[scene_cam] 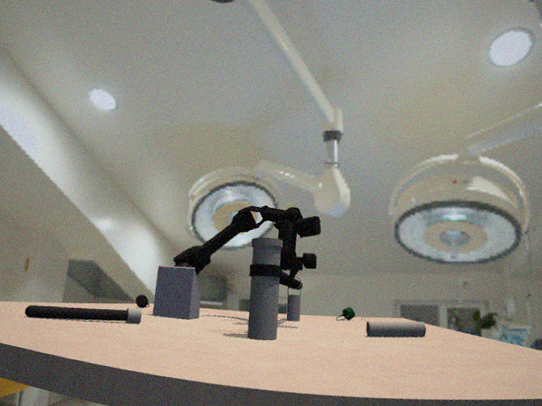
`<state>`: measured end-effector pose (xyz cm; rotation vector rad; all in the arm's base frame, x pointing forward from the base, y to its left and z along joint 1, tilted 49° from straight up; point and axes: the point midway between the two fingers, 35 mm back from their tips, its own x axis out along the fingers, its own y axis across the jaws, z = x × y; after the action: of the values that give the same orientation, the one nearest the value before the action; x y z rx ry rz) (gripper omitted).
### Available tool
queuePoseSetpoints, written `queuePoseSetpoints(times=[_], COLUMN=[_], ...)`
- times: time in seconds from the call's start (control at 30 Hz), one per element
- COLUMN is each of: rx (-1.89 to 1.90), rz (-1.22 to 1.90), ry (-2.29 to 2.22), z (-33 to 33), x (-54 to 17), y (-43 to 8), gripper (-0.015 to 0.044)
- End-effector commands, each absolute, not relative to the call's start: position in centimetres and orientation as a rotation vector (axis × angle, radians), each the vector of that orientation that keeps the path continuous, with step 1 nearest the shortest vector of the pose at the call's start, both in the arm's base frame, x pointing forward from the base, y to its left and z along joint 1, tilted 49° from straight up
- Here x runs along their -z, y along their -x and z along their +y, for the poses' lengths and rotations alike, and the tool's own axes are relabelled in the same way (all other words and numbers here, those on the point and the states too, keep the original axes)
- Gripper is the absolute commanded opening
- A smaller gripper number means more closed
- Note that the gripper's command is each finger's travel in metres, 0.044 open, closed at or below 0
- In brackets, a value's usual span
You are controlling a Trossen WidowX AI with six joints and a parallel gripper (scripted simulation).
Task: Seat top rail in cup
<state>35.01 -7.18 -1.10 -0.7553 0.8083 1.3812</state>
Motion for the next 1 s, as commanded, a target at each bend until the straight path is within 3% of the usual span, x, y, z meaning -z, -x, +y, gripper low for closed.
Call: queuePoseSetpoints(times=[0.0, 0.97], rx=[-1.371, -1.380], rz=[0.817, 0.810], ry=[0.762, 0.757], z=[-8.0, -8.6], x=[1.4, 2.7], y=[-35.0, -34.8], gripper=[0.0000, 0.0000])
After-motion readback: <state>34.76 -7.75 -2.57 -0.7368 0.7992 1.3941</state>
